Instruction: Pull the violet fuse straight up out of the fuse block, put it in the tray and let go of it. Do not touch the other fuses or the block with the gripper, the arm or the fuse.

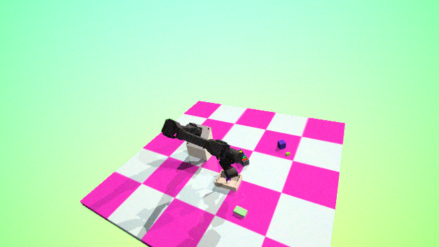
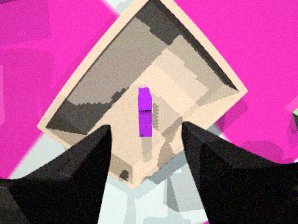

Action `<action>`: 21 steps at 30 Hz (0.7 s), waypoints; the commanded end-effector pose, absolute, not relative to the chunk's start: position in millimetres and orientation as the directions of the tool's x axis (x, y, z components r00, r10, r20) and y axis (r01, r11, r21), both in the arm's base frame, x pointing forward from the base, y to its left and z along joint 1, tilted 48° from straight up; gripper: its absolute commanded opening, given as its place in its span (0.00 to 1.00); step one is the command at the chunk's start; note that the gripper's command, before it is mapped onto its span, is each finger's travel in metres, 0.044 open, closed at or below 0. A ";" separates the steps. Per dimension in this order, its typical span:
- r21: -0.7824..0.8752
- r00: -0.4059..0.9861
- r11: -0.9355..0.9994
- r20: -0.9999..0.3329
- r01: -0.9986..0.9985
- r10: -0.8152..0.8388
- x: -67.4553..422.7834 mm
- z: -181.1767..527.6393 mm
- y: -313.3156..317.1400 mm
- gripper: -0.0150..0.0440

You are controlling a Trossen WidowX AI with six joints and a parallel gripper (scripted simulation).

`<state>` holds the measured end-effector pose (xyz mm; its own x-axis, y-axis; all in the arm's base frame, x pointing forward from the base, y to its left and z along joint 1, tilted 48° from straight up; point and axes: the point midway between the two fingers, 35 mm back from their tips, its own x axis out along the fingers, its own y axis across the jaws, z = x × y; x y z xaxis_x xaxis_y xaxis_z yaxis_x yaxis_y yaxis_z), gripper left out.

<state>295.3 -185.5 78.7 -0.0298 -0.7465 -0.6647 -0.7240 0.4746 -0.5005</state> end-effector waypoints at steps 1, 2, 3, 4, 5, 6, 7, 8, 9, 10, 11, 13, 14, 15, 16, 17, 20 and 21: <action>-0.501 -0.030 0.475 -0.665 -0.723 -0.747 295.4 79.0 -185.6 0.74; -0.501 -0.030 0.475 -0.665 -0.723 -0.747 295.4 79.0 -185.6 0.79; -0.501 -0.030 0.475 -0.665 -0.724 -0.746 295.5 80.2 -183.9 0.81; -0.499 -0.030 0.476 -0.667 -0.724 -0.745 295.9 83.9 -178.9 0.81; -0.496 -0.031 0.477 -0.669 -0.726 -0.743 296.1 90.2 -170.5 0.81; -0.493 -0.032 0.477 -0.670 -0.727 -0.742 295.9 96.8 -162.2 0.81; -0.492 -0.032 0.477 -0.671 -0.728 -0.741 295.6 100.8 -157.3 0.81; -0.492 -0.032 0.477 -0.671 -0.729 -0.741 295.5 102.2 -155.7 0.81; -0.492 -0.032 0.477 -0.671 -0.729 -0.741 295.5 102.2 -155.7 0.81; -0.492 -0.032 0.477 -0.671 -0.729 -0.741 295.5 102.2 -155.7 0.81; -0.492 -0.032 0.477 -0.671 -0.729 -0.741 295.5 102.2 -155.7 0.81; -0.492 -0.032 0.477 -0.671 -0.729 -0.741 295.5 102.2 -155.7 0.81; -0.492 -0.032 0.477 -0.671 -0.729 -0.741 295.5 102.2 -155.7 0.81; -0.492 -0.032 0.477 -0.671 -0.729 -0.741 295.5 102.2 -155.7 0.81; -0.492 -0.032 0.477 -0.671 -0.729 -0.741 295.5 102.2 -155.7 0.81; -0.492 -0.032 0.477 -0.671 -0.729 -0.741 295.5 102.2 -155.7 0.81; -0.488 -0.031 0.477 -0.675 -0.731 -0.737 295.7 100.8 -155.2 0.81; -0.488 -0.031 0.477 -0.675 -0.731 -0.737 295.7 100.8 -155.2 0.81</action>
